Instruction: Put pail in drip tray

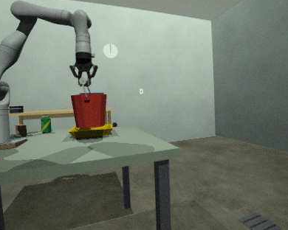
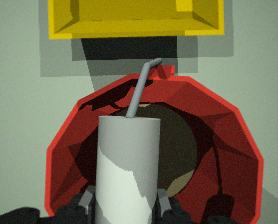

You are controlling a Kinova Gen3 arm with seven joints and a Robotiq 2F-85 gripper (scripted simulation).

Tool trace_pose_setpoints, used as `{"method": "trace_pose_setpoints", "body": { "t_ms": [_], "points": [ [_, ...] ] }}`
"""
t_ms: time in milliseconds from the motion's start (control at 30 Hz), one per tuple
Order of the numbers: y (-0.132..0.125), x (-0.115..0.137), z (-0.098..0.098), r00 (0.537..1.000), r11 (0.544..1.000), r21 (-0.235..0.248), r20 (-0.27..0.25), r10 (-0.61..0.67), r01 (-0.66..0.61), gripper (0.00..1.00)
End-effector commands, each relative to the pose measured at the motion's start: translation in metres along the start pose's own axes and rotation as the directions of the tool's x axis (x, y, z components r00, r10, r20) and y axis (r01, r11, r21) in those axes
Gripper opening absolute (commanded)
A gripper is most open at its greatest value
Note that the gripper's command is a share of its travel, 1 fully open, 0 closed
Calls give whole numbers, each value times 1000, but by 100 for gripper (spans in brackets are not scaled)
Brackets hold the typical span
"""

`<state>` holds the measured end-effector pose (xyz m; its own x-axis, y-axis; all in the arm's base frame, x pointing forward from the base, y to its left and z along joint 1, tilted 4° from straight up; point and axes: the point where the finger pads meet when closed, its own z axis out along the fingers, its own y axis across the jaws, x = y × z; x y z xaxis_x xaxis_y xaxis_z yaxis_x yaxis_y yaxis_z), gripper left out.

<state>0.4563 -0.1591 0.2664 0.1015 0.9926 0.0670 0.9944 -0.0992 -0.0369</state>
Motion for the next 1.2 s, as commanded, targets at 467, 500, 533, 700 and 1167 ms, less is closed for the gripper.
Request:
{"method": "trace_pose_setpoints", "body": {
  "t_ms": [467, 500, 533, 700, 1167],
  "points": [
    [0, 1, -1, 1000, 1000, -2, 1, 0, 0, 10],
    [0, 1, -1, 1000, 1000, -2, 1, 0, 0, 10],
    [0, 2, -1, 1000, 1000, -2, 1, 0, 0, 10],
    [0, 4, -1, 1000, 1000, -2, 1, 0, 0, 10],
    [-1, 13, -1, 1000, 1000, -2, 1, 0, 0, 10]
  ]
}}
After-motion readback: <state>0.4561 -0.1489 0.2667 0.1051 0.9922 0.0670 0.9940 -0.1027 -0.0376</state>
